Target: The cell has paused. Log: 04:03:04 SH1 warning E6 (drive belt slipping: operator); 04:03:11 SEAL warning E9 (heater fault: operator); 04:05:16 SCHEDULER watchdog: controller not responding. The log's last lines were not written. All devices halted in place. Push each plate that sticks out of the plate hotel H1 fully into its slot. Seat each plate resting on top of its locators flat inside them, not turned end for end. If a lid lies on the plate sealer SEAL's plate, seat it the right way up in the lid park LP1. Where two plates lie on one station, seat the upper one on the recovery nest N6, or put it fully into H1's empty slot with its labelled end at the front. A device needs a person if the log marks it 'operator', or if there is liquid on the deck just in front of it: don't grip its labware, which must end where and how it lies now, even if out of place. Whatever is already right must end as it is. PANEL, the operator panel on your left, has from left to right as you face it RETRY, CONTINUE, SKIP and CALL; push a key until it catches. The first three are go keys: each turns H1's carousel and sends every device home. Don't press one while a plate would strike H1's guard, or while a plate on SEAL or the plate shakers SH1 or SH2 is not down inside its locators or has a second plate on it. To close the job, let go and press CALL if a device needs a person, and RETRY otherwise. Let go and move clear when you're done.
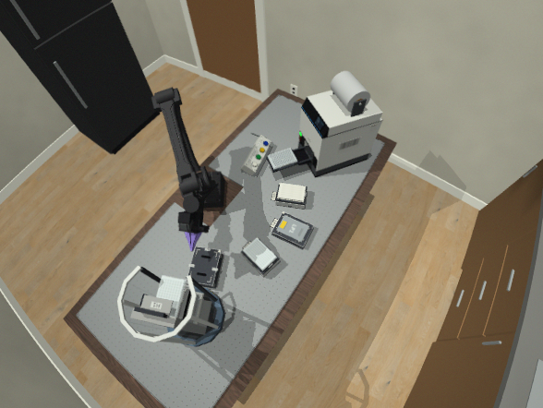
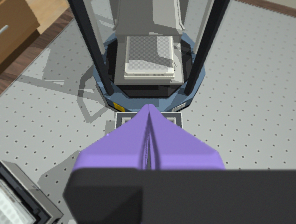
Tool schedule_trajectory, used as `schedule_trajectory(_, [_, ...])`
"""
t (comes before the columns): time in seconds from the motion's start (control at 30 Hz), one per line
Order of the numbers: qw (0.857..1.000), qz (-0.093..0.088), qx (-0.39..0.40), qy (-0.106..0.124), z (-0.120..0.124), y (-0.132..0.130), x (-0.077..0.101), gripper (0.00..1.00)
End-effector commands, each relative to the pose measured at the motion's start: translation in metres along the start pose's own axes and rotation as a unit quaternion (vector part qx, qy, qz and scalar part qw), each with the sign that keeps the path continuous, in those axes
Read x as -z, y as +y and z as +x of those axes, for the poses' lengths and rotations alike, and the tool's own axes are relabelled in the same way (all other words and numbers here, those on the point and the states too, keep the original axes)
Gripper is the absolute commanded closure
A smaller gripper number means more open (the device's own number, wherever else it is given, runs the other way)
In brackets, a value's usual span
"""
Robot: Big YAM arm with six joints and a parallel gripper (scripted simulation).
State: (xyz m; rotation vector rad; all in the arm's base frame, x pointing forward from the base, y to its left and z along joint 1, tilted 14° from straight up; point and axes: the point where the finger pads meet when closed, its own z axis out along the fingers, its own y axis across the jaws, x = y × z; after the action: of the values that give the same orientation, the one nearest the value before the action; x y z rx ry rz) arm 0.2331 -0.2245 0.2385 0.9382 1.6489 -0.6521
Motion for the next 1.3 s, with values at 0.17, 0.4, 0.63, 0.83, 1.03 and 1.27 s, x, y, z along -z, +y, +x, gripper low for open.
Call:
schedule_trajectory(0.17, [1.0,-0.006,-0.015,-0.02,-0.048,0.007,0.012,1.0])
schedule_trajectory(0.4, [1.0,-0.008,-0.018,-0.025,-0.067,0.006,0.025,1.0])
schedule_trajectory(0.63, [0.999,-0.008,-0.018,-0.025,-0.081,0.005,0.035,1.0])
schedule_trajectory(0.83, [0.999,-0.008,-0.018,-0.025,-0.092,0.005,0.042,1.0])
schedule_trajectory(1.03, [1.0,-0.007,-0.016,-0.02,-0.104,0.005,0.048,1.0])
schedule_trajectory(1.27, [1.0,-0.007,-0.014,-0.016,-0.113,0.006,0.053,1.0])
